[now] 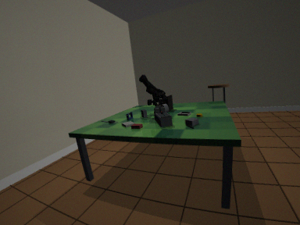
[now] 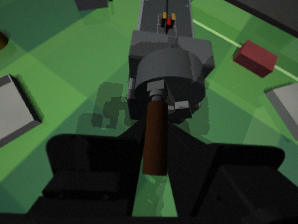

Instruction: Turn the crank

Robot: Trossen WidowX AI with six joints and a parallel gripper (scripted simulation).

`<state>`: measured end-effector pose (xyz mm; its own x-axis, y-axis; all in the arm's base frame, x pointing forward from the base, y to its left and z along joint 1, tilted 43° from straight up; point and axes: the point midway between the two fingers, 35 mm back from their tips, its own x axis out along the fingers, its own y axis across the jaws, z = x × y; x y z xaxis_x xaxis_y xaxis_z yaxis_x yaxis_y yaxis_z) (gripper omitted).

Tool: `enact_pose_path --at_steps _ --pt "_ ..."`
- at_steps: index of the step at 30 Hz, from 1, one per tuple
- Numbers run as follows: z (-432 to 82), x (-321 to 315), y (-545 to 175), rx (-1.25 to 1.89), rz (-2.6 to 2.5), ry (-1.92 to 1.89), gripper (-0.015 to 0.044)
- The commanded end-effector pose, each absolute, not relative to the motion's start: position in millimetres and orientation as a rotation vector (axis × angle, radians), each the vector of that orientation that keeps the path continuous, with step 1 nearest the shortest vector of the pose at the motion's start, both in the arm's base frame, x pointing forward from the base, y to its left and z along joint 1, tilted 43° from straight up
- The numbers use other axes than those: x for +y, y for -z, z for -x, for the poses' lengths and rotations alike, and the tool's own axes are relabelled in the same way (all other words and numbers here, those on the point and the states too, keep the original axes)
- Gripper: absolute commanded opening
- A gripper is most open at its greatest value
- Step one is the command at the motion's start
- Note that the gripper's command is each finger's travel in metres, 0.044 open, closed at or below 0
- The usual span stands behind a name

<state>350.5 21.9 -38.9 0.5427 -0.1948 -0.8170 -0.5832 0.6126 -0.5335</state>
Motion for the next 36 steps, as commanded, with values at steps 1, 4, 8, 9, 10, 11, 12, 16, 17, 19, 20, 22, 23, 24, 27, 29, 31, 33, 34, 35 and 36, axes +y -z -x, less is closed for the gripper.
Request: enact_pose_path --at_steps 1,4,8,9,10,11,12,16,17,19,20,22,23,24,27,29,31,33,34,35,36 --pt "-355.0 20.0 31.0 0.981 0.916 -0.257 0.0000" --pt "-355.4 19.7 30.6 0.981 0.916 -0.257 0.0000" --pt "-355.8 19.4 30.2 0.981 0.916 -0.257 0.0000" --pt "-355.8 19.3 30.1 0.981 0.916 -0.257 0.0000" --pt "-355.9 19.2 30.0 0.981 0.916 -0.257 0.0000" --pt "-356.0 19.1 29.9 0.981 0.916 -0.257 0.0000" --pt "-356.1 19.1 29.8 0.981 0.916 -0.257 0.0000" --pt "-356.4 18.8 29.4 0.981 0.916 -0.257 0.0000" --pt "-356.5 18.7 29.3 0.981 0.916 -0.257 0.0000" --pt "-356.6 18.6 29.2 0.981 0.916 -0.257 0.0000" --pt "-356.7 18.5 29.1 0.981 0.916 -0.257 0.0000" --pt "-356.8 18.4 29.0 0.981 0.916 -0.257 0.0000" --pt "-356.9 18.3 28.9 0.981 0.916 -0.257 0.0000" --pt "-357.0 18.3 28.9 0.981 0.916 -0.257 0.0000" --pt "-357.2 18.1 28.7 0.981 0.916 -0.257 0.0000" --pt "-357.3 17.9 28.5 0.981 0.916 -0.257 0.0000" --pt "-357.4 17.8 28.4 0.981 0.916 -0.257 0.0000" --pt "-357.5 17.7 28.3 0.981 0.916 -0.257 0.0000" --pt "-357.6 17.7 28.3 0.981 0.916 -0.257 0.0000" --pt "-357.6 17.7 28.3 0.981 0.916 -0.257 0.0000" --pt "-357.7 17.5 28.2 0.981 0.916 -0.257 0.0000"
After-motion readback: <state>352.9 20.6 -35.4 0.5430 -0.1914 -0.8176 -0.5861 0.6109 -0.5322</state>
